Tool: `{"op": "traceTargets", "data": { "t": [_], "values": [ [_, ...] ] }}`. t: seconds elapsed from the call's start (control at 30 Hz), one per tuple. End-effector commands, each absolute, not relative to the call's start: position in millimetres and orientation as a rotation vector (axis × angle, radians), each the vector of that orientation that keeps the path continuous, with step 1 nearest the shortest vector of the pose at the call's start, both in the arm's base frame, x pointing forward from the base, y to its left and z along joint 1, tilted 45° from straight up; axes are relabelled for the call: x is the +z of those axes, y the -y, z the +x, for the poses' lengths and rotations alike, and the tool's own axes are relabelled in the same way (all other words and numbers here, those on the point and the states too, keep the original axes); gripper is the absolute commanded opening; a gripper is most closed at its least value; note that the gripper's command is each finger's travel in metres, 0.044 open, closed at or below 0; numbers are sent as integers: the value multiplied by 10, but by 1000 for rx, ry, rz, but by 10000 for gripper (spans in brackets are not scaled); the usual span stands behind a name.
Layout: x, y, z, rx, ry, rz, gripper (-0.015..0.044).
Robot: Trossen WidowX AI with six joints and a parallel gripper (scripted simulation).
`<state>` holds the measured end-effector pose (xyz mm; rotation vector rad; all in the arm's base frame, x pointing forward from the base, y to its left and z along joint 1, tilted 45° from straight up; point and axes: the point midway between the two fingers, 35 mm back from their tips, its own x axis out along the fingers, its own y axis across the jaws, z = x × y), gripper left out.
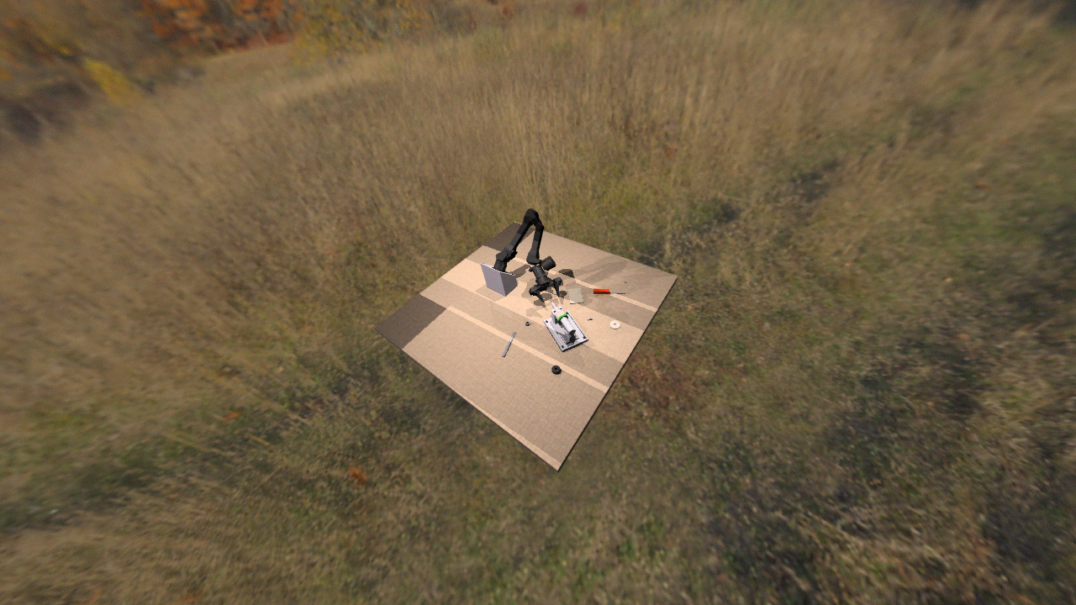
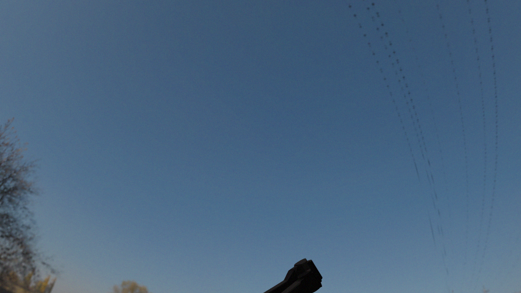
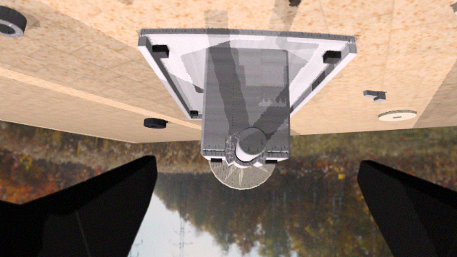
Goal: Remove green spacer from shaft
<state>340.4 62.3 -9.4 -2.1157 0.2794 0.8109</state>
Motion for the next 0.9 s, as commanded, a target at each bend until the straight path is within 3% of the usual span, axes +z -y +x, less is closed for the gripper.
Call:
{"op": "traceTargets", "data": {
  "t": [0.0,0.87],
  "values": [
    [-111,-613,3398,809,-291,-2113,440],
    [-158,-619,3463,809,-291,-2113,440]
  ]
}}
